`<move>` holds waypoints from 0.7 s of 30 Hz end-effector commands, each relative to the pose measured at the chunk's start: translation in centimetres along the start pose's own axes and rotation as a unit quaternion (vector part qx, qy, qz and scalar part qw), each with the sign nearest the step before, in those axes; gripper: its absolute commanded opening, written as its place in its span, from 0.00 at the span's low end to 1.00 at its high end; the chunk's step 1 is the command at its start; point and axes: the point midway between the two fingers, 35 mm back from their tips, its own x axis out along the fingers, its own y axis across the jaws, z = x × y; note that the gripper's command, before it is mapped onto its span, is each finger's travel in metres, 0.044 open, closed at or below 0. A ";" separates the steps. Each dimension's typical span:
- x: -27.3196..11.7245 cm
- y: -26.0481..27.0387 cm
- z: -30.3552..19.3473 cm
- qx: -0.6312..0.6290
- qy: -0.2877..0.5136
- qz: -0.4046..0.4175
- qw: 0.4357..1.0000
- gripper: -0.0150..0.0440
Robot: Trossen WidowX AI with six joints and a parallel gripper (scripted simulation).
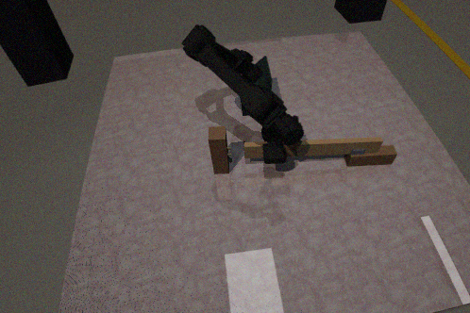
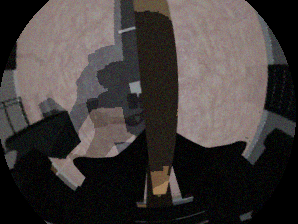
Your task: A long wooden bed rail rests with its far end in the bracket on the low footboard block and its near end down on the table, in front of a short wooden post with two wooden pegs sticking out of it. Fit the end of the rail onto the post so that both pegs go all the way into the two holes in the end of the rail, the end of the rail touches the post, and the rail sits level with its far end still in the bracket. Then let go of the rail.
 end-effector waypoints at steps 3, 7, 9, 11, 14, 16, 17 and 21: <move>-0.1 0.0 -0.2 -0.002 -0.001 -0.002 1.000 0.25; -0.1 -0.1 -0.3 -0.002 -0.001 -0.002 1.000 0.25; -0.2 -0.1 -0.4 -0.002 -0.001 -0.002 1.000 0.25; -0.2 -0.1 -0.4 -0.002 -0.001 -0.002 1.000 0.25; -0.2 -0.1 -0.5 -0.002 -0.001 -0.002 1.000 0.25; -0.2 -0.1 -0.6 -0.002 -0.001 -0.002 1.000 0.25; -0.2 -0.1 -0.6 -0.002 -0.001 -0.002 1.000 0.25; -0.2 -0.1 -0.7 -0.002 -0.001 -0.002 1.000 0.25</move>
